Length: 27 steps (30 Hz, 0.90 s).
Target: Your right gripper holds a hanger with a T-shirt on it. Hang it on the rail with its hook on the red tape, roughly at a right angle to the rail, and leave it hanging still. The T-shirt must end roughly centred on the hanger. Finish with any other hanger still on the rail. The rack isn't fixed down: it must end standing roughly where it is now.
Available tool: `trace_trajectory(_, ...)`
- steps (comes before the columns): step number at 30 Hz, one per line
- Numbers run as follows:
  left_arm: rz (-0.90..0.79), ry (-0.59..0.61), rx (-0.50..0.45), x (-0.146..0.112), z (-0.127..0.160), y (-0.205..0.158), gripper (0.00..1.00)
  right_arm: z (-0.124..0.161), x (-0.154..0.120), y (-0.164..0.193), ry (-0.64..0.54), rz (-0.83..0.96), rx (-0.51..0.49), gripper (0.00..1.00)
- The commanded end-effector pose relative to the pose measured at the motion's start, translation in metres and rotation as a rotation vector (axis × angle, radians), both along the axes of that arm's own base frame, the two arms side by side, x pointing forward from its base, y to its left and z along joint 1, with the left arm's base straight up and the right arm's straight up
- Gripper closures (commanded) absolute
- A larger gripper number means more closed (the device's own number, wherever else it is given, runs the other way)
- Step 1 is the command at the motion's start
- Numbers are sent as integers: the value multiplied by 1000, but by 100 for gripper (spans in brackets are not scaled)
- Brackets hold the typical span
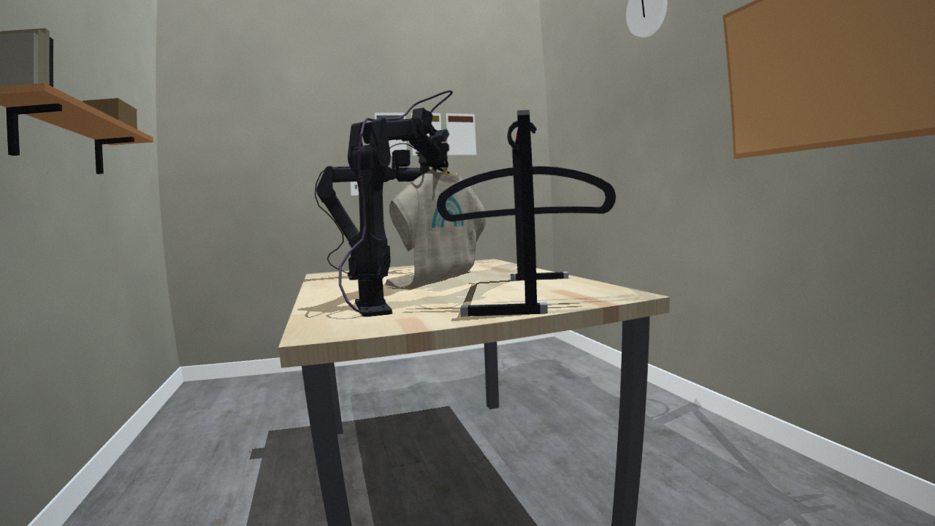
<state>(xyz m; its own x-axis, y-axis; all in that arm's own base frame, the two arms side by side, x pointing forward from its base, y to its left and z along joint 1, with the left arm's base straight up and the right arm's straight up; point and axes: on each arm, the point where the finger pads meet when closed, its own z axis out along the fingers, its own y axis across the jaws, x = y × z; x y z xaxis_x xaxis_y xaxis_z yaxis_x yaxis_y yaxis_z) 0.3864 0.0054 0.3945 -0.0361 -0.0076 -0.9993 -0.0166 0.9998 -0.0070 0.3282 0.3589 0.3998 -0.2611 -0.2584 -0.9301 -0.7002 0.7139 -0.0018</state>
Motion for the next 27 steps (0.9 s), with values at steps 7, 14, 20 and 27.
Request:
trace_trajectory(7, -3, -11, 0, -2, 5, -1, 0, 18, -1, -7, -30, -25, 38, 99)
trace_trajectory(14, -86, 29, 7, -15, -3, -25, 0, 11, -12, -44, -12, -171, 9, 99)
trace_trajectory(20, -189, 26, 11, -36, 7, -60, 0, 9, -33, -93, -5, -345, -17, 99)
trace_trajectory(27, -415, -3, 13, -82, 33, -138, 0, 24, -86, -184, -25, -613, -13, 99)
